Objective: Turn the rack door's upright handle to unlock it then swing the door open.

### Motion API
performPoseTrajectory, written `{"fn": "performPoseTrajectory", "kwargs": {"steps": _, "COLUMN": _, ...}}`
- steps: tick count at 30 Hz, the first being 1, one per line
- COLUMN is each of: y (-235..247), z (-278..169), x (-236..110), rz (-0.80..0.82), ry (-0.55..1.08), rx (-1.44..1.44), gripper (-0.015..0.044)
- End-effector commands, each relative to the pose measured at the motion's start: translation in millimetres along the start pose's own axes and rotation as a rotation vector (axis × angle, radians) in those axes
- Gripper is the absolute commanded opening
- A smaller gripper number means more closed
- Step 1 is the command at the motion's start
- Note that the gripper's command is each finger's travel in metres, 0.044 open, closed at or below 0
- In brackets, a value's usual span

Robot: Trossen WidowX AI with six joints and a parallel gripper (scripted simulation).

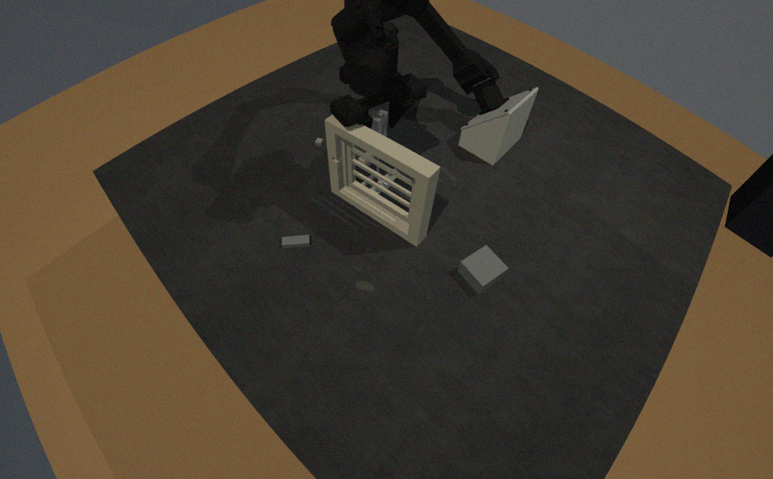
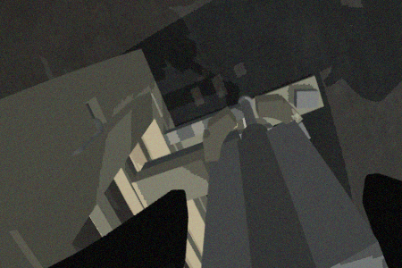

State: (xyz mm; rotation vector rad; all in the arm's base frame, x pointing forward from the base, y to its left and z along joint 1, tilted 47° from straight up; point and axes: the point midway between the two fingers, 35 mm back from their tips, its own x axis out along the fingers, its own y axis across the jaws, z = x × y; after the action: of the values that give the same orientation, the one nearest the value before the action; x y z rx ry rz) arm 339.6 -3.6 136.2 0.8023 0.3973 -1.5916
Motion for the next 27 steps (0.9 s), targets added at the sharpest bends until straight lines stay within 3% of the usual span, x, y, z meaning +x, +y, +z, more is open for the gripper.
{"fn": "performPoseTrajectory", "kwargs": {"steps": 1, "y": 1.3, "z": -1.1, "x": 0.4, "rz": 0.005, "ry": 0.003, "rx": -0.126, "gripper": 0.0298}}
{"fn": "performPoseTrajectory", "kwargs": {"steps": 27, "y": 1.2, "z": -1.2, "x": 0.5, "rz": 0.006, "ry": 0.000, "rx": -1.415, "gripper": 0.0298}}
